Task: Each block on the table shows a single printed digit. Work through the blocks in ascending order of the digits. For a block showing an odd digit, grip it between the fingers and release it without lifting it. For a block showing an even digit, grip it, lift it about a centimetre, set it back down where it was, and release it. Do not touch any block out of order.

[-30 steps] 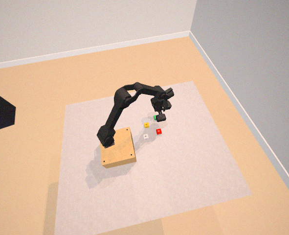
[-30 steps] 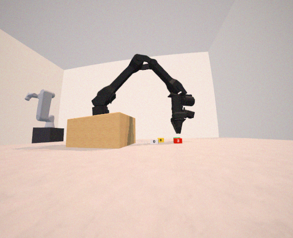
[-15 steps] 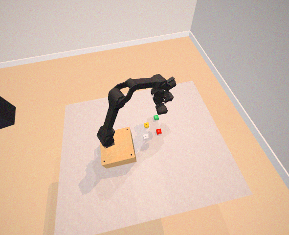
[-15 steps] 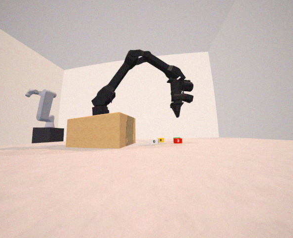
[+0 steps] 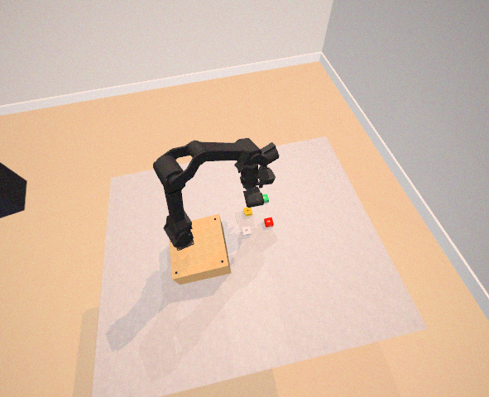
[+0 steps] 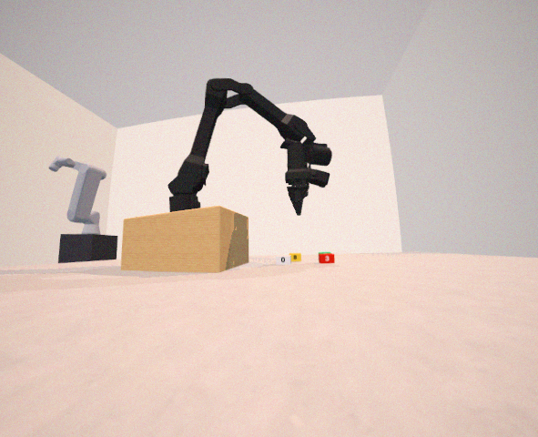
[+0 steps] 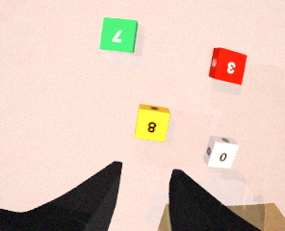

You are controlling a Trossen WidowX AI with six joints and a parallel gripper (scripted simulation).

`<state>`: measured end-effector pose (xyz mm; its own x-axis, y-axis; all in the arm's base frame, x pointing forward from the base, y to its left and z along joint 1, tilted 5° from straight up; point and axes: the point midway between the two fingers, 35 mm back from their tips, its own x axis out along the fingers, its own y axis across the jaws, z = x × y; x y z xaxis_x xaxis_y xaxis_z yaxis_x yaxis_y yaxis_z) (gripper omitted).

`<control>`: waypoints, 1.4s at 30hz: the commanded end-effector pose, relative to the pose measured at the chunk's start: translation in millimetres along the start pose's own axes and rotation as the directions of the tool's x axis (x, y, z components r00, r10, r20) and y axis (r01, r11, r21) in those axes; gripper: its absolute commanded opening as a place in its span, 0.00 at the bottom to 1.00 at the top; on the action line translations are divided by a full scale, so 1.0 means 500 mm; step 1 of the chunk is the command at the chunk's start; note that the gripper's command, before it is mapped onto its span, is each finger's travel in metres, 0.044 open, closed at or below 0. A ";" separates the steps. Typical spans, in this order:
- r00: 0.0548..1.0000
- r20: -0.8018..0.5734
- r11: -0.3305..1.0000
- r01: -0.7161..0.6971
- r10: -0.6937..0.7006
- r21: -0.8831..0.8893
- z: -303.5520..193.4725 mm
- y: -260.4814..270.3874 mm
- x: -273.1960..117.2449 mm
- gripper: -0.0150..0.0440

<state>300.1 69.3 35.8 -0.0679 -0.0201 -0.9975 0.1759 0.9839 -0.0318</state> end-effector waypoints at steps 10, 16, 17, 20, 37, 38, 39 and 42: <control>1.000 0.008 1.000 -0.001 0.001 -0.002 -0.046 -0.022 0.166 0.77; 1.000 0.008 1.000 -0.001 0.001 -0.002 -0.046 -0.022 0.167 0.93; 1.000 0.008 1.000 -0.001 0.001 -0.002 -0.046 -0.022 0.168 0.93; 1.000 0.008 1.000 -0.001 0.001 -0.002 -0.046 -0.022 0.177 0.93; 1.000 0.008 1.000 -0.001 0.001 -0.002 -0.046 -0.022 0.231 0.93; 1.000 0.008 1.000 -0.001 0.001 -0.002 -0.046 -0.022 0.234 0.93; 1.000 0.008 1.000 -0.001 0.001 -0.002 -0.046 -0.023 0.237 0.93; 1.000 0.008 1.000 -0.001 0.001 -0.002 -0.046 -0.023 0.239 0.89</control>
<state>268.9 60.6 -78.2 -0.0550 -0.0165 -0.9983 0.1805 0.9832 -0.0262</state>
